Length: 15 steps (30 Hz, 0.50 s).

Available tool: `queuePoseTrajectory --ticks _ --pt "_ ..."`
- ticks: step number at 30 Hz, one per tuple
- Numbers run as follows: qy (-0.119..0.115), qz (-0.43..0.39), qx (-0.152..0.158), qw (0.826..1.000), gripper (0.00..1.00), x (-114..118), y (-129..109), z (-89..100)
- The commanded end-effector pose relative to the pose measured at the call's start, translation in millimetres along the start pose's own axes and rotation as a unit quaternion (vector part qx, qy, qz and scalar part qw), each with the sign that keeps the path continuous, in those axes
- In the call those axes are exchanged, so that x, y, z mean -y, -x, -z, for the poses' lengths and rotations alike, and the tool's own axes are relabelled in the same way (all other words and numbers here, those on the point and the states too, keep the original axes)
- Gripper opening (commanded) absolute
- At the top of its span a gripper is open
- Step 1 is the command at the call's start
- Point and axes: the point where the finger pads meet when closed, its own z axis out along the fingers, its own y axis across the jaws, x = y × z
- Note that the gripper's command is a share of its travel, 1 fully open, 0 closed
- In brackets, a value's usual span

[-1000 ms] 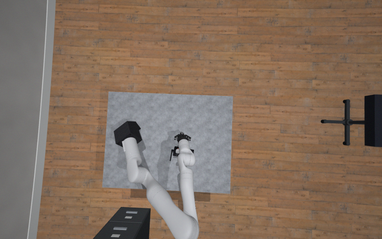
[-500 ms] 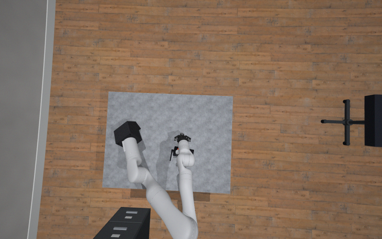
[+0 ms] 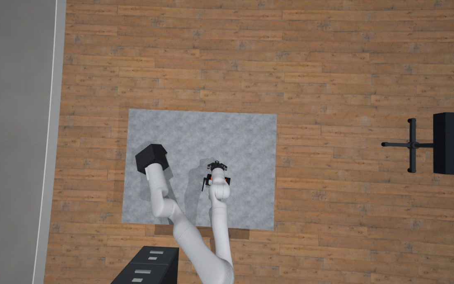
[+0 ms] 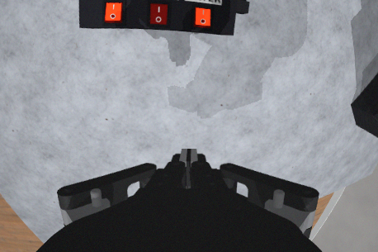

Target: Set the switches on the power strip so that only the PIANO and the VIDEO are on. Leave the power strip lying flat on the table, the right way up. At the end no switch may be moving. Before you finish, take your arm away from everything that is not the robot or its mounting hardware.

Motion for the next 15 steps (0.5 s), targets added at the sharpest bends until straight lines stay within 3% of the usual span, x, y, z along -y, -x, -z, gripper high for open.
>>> queuePoseTrajectory --ticks 1,15 --pt "-0.002 0.002 0.002 1.000 0.00 -0.4 1.7 1.8" --pt "-0.014 0.003 -0.008 1.000 0.00 2.8 -6.6 5.4"
